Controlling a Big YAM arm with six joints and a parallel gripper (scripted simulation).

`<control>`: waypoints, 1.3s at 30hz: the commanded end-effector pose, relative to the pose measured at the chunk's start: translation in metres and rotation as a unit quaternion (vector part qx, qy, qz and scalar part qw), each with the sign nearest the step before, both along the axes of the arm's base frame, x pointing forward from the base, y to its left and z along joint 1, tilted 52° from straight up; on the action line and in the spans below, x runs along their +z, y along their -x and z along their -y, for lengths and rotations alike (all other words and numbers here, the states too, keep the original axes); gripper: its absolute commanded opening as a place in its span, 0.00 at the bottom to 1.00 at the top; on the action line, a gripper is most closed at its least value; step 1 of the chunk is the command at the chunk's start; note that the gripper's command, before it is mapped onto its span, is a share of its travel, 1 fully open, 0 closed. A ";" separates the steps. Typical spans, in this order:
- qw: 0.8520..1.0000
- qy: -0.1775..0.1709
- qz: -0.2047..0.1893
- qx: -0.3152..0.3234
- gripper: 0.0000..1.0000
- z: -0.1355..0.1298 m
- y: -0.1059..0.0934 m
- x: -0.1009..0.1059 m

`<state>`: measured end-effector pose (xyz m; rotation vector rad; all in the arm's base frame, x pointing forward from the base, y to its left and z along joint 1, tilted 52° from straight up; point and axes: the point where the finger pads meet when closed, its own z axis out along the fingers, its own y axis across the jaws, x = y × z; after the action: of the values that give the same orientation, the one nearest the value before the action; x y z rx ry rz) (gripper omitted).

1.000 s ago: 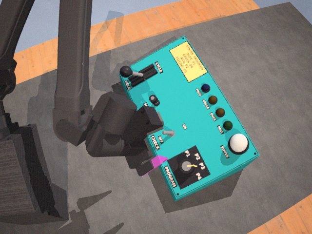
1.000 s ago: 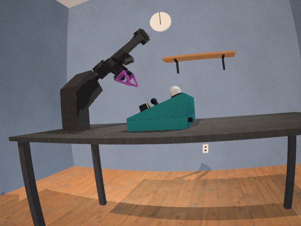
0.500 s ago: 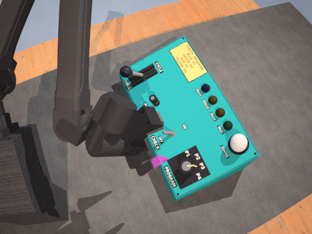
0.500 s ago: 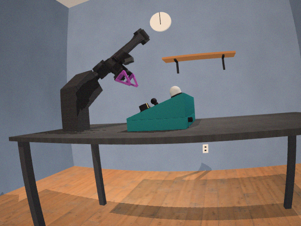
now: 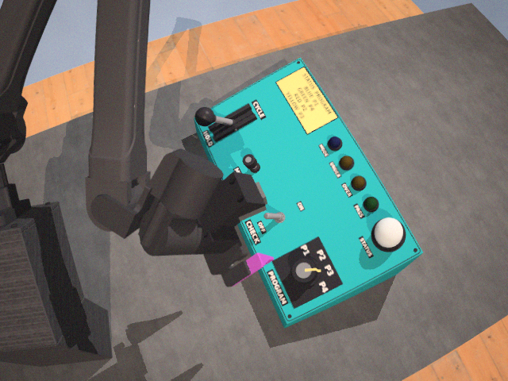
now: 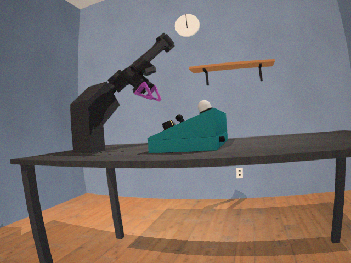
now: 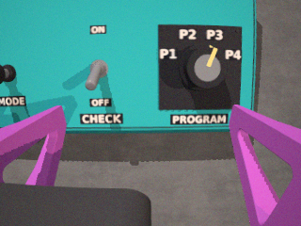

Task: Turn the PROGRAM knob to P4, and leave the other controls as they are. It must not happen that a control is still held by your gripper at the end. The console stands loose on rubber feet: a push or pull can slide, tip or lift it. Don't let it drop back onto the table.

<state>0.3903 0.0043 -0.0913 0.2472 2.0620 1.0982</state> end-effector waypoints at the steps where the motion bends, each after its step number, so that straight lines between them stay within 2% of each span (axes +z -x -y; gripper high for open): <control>1: 1.000 0.004 0.007 -0.010 1.00 0.010 -0.001 -0.002; 17: 1.000 0.004 0.007 -0.010 1.00 0.010 -0.001 -0.002; 19: 1.000 0.004 0.009 -0.005 1.00 0.006 -0.006 0.004; 32: 1.000 0.008 0.013 -0.010 1.00 0.027 0.001 0.016; 34: 1.000 0.006 0.009 -0.010 1.00 0.030 0.008 0.019; 39: 1.000 0.010 0.015 -0.010 1.00 0.048 0.008 0.030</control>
<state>0.3757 -0.0208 -0.0748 0.2790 2.0607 1.1261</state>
